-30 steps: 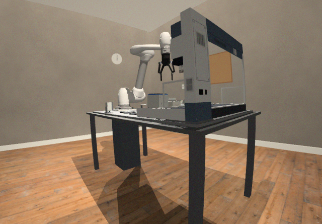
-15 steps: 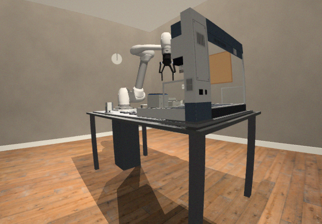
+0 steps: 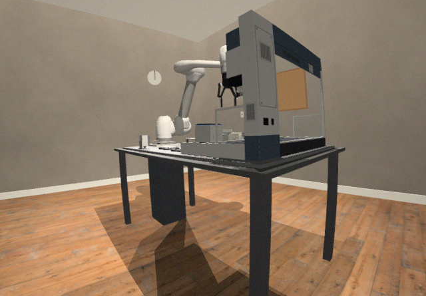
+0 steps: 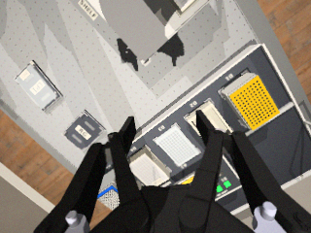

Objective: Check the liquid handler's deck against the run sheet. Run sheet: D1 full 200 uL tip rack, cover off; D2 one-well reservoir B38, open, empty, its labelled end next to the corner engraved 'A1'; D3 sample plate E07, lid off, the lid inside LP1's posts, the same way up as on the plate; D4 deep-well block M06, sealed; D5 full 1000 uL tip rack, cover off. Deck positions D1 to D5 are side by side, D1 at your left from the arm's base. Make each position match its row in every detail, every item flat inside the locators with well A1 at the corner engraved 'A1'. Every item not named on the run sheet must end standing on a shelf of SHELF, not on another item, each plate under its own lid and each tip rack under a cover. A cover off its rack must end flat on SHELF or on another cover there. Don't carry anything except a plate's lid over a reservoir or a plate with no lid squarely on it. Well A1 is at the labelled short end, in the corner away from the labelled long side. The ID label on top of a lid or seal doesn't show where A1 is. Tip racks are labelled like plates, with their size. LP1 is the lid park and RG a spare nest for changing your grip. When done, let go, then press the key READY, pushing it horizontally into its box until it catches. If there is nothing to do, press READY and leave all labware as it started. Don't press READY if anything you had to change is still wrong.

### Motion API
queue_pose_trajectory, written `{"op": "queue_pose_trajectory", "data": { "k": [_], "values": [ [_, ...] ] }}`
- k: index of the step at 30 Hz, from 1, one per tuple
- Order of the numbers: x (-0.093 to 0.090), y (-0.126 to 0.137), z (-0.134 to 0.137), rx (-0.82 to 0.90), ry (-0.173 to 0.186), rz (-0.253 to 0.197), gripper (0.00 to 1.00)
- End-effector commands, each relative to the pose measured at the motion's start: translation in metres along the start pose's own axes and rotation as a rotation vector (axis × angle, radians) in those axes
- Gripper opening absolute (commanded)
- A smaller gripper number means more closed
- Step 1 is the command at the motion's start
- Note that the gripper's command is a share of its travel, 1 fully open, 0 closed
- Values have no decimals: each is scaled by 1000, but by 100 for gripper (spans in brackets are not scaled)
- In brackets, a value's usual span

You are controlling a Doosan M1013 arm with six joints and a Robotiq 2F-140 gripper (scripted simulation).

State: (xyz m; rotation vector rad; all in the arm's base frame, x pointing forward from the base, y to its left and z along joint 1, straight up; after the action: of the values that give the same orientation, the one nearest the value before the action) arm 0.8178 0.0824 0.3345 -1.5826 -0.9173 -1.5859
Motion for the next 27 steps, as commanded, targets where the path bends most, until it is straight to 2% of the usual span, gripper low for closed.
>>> {"op": "queue_pose_trajectory", "data": {
  "k": [1,6,13,21,27],
  "values": [
    [1,-2,4,0,1,-1,66],
    [1,-14,26,98,1,-1,66],
    [1,-32,56,98,1,-1,66],
    [1,-43,76,98,1,-1,66],
    [1,-57,102,193,1,-1,66]
  ]
}}
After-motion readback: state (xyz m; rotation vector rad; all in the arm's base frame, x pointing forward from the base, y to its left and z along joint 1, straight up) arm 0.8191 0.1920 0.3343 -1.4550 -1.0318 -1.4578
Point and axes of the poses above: the point where the finger pads meet when closed, its own x axis back along the fingers, its own z axis across the jaws, y = z × x, the point moved 4 cm from there along x, back along the fingers, and after that the axes turned 4 degrees about x, right-handed, at the moved point
